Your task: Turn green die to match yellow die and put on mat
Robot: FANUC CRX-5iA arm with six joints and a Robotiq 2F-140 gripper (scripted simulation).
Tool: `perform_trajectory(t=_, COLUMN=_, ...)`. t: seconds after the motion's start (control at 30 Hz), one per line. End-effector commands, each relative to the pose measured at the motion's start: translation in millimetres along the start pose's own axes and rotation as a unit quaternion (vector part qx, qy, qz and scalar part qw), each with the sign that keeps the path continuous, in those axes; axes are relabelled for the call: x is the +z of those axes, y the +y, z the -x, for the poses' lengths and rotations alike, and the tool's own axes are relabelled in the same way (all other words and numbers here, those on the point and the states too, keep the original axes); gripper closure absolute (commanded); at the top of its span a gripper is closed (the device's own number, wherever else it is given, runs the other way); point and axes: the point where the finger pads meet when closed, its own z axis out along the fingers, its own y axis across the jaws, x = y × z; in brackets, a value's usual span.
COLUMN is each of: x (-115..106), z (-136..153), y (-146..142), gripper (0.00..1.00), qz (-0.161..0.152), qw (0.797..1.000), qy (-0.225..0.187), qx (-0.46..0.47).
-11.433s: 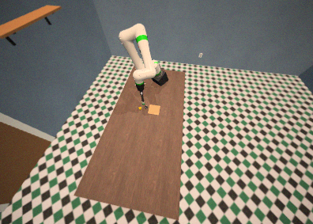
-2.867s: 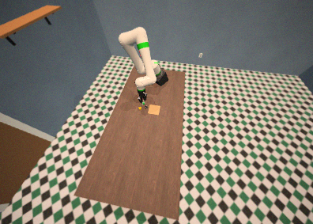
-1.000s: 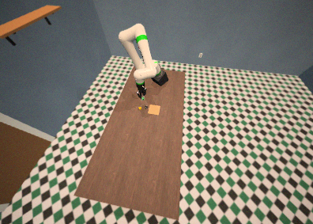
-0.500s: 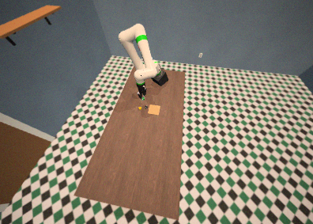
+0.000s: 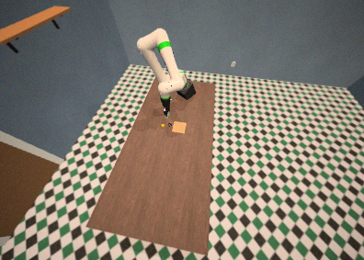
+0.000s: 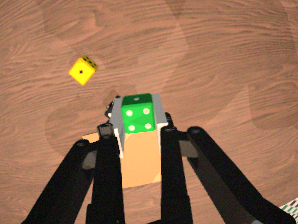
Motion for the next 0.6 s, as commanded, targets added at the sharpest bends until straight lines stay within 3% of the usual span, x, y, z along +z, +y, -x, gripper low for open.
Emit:
perform_trajectory(t=0.0, x=-0.4, z=6.5, y=-3.0, gripper=0.84, qz=0.004, qw=0.996, qy=-0.006, qx=-0.086)
perform_trajectory(t=0.27, x=-0.6, z=17.7, y=-7.2, gripper=0.84, qz=0.004, qw=0.974, qy=-0.007, qx=-0.227)
perform_trajectory(t=0.37, x=-0.6, z=18.5, y=-7.5, gripper=0.84, qz=0.003, qw=0.972, qy=-0.007, qx=-0.237)
perform_trajectory(t=0.4, x=-0.7, z=22.7, y=-8.9, gripper=0.84, qz=0.003, qw=0.958, qy=-0.008, qx=-0.287)
perform_trajectory(t=0.57, x=-0.9, z=29.5, y=-11.2, gripper=0.84, qz=0.003, qw=0.93, qy=-0.008, qx=-0.367)
